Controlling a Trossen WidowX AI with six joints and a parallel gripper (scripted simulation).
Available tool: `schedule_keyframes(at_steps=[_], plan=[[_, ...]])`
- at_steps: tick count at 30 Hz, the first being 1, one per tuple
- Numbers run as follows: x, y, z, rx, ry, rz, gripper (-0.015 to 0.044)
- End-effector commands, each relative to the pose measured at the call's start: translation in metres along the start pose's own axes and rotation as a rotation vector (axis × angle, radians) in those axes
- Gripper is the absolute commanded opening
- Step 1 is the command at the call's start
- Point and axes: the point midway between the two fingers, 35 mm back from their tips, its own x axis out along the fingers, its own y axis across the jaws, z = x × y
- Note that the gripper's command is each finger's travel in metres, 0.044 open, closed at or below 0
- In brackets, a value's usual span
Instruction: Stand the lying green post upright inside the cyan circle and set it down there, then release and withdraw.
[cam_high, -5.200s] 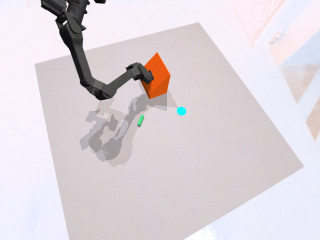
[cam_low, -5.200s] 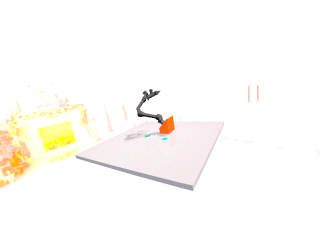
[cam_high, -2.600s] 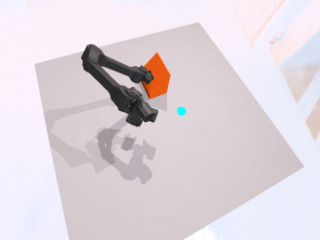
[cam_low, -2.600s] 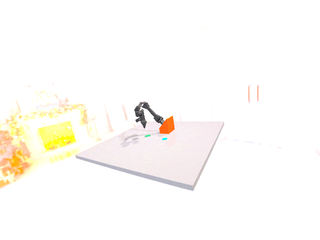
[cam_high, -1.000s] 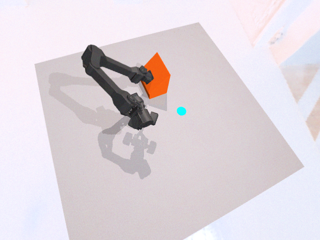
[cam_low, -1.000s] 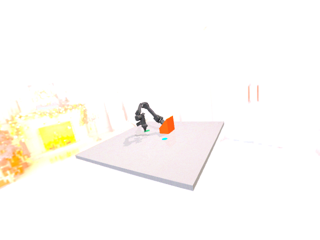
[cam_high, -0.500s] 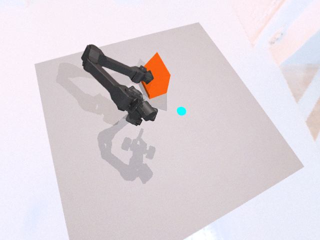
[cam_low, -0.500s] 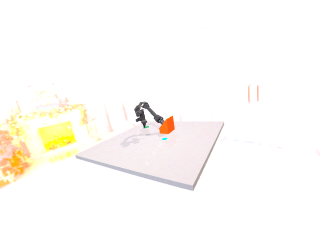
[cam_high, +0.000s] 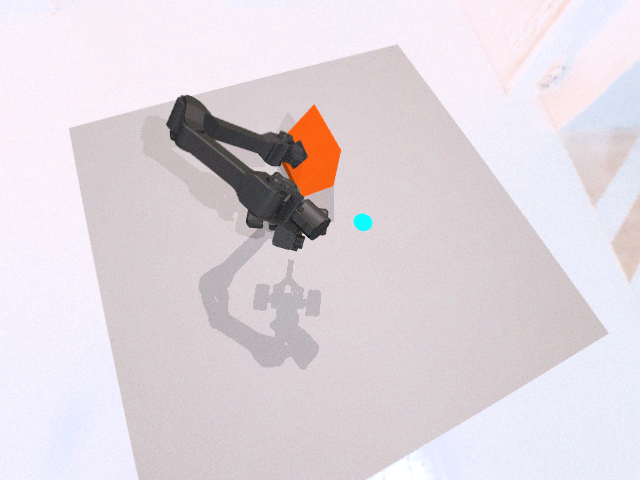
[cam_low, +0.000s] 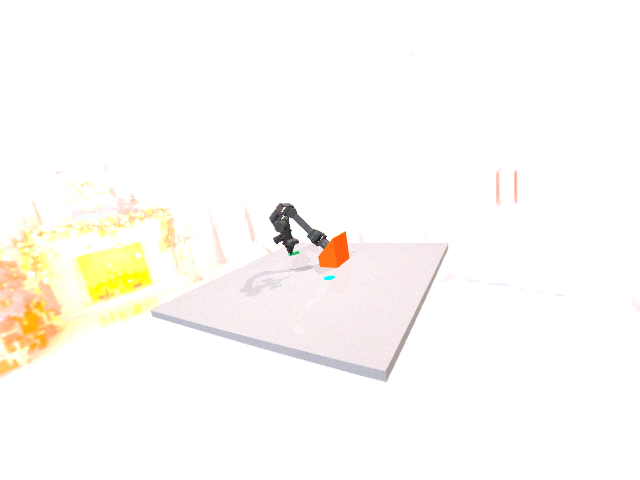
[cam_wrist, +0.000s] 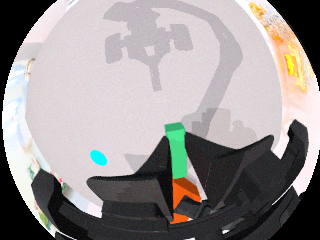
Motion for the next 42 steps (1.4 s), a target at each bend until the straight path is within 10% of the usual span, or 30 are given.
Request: schedule_keyframes(at_steps=[1, 42], plan=[[-0.003, 0.011, 0.0, -0.075, -0.001, 0.011, 0.0023], [-0.018, 0.134, -0.041, -0.959, -0.004, 0.037, 0.0023]])
